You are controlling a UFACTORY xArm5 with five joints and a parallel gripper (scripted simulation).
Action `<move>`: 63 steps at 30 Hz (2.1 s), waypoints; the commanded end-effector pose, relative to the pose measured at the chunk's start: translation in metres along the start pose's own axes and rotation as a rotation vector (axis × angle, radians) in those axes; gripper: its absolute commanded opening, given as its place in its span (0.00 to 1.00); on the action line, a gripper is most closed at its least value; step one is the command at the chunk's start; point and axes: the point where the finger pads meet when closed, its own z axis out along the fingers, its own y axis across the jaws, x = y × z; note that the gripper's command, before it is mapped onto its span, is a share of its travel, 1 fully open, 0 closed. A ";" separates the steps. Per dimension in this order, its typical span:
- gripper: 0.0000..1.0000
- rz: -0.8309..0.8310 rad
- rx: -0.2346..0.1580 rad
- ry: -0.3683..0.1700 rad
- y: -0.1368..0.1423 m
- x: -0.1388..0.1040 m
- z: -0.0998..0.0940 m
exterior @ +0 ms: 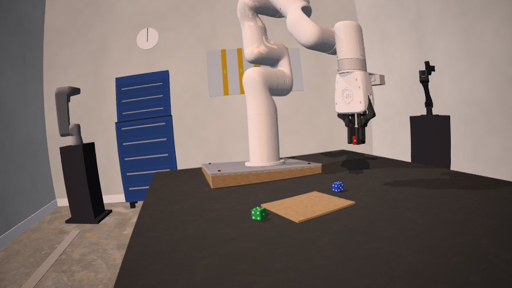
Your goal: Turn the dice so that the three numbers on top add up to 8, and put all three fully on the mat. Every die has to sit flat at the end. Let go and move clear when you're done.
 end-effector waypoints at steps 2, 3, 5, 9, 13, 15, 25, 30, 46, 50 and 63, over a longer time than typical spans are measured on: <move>0.15 -0.143 -0.003 0.001 0.009 -0.004 -0.001; 0.15 -0.190 -0.003 0.001 0.012 -0.006 -0.001; 0.15 -0.190 -0.003 0.001 0.012 -0.006 -0.001; 0.15 -0.357 -0.002 0.001 0.021 -0.011 0.000; 0.15 -0.480 -0.001 0.002 0.028 -0.015 0.001; 0.15 -0.541 -0.001 0.002 0.031 -0.017 0.001; 0.15 -0.834 0.000 0.004 0.047 -0.028 0.004; 0.15 -0.980 0.000 0.005 0.054 -0.034 0.005; 0.15 -1.442 0.000 0.009 0.077 -0.053 0.011; 0.15 -1.513 0.000 0.009 0.081 -0.056 0.012; 0.15 -1.539 -0.019 -0.010 0.082 -0.057 0.013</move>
